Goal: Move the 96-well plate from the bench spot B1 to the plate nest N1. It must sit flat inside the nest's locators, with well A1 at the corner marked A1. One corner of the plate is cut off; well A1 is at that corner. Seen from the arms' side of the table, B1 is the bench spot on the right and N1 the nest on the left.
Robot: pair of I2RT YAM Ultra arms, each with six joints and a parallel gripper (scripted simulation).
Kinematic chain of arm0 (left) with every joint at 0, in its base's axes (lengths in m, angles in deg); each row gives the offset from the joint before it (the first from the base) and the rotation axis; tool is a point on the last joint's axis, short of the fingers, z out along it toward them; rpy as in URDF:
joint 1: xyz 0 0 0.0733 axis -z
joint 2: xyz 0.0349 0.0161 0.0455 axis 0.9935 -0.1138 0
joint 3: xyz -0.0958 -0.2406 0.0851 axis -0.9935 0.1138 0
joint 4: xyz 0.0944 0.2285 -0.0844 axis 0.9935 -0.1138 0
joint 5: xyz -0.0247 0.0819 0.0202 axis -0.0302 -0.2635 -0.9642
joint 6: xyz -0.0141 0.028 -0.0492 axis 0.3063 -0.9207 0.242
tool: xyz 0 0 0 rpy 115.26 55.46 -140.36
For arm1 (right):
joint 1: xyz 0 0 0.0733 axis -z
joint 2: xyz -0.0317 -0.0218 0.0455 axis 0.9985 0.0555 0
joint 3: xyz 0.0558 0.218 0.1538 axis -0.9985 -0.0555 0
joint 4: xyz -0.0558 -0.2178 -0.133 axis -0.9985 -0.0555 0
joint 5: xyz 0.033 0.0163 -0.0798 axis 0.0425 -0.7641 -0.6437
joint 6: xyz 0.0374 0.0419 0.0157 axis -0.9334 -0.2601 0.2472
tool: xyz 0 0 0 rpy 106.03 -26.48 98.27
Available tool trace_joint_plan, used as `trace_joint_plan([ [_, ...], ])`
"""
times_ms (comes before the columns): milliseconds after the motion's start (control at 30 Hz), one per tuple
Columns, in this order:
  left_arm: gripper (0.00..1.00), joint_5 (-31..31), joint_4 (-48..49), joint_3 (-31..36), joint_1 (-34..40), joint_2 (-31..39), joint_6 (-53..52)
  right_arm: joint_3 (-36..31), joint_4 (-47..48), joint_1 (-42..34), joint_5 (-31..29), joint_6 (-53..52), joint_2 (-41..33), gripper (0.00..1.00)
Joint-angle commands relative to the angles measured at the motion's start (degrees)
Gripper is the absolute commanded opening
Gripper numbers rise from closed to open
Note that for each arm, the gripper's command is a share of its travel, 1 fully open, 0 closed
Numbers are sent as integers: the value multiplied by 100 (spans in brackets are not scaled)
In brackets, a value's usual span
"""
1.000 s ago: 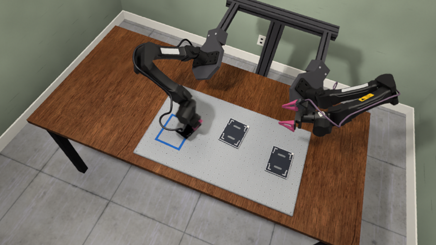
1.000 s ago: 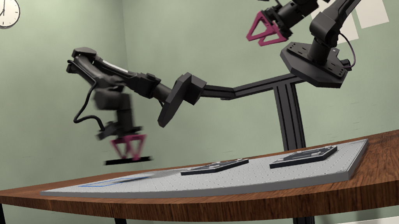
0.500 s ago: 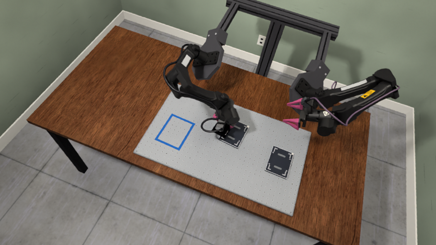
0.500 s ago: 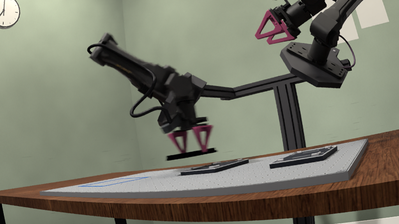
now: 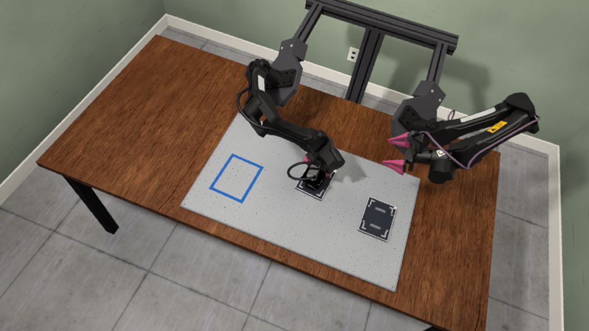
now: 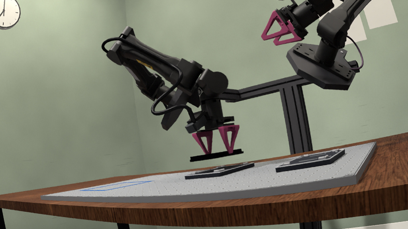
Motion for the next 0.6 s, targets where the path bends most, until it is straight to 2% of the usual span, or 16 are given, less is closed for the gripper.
trace_joint_plan([
  [0, 100, 135, -122, 84, -14, 118, -62, 188, -354, -158, -12, 112, 6, 79],
  [100, 100, 135, -122, 84, -14, 118, -62, 273, -533, -125, 126, 460, -75, 79],
  [567, 100, 135, -122, 84, -14, 119, -62, 451, -702, -174, 85, 349, -33, 79],
])
